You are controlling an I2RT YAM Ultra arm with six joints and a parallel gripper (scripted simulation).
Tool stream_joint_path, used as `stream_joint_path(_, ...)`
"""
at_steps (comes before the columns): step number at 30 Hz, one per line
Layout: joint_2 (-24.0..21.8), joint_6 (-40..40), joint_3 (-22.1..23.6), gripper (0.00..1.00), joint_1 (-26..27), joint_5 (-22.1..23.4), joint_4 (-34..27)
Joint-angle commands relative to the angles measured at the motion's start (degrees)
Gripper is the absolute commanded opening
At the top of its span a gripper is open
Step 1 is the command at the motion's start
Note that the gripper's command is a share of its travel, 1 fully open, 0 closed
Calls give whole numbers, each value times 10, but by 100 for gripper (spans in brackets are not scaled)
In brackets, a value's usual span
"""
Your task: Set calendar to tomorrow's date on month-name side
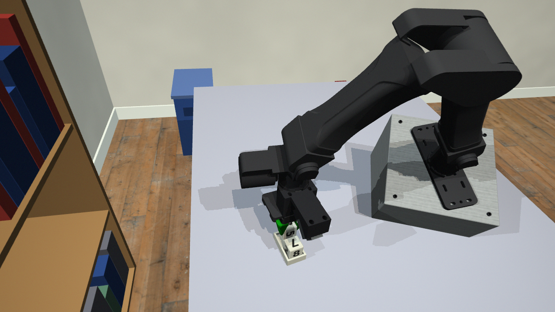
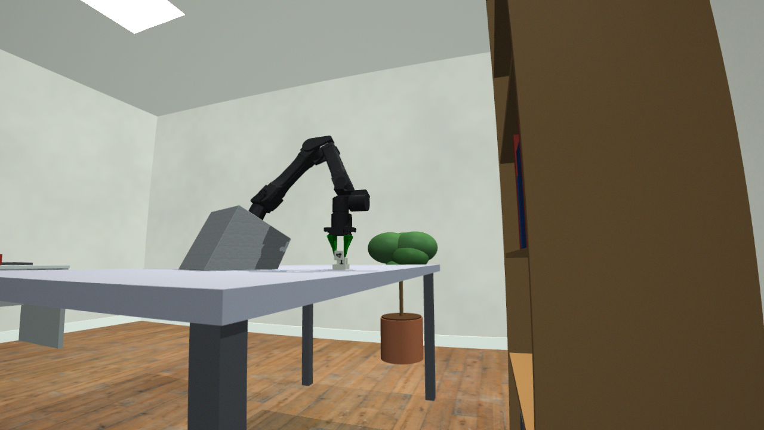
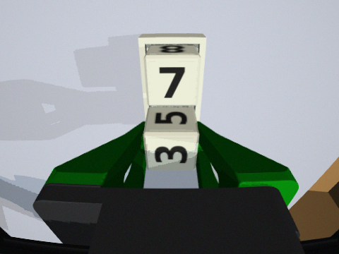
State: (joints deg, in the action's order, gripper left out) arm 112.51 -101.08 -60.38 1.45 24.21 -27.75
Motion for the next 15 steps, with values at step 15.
stream_joint_path(15,10,8,2,27,-5,-1,23)
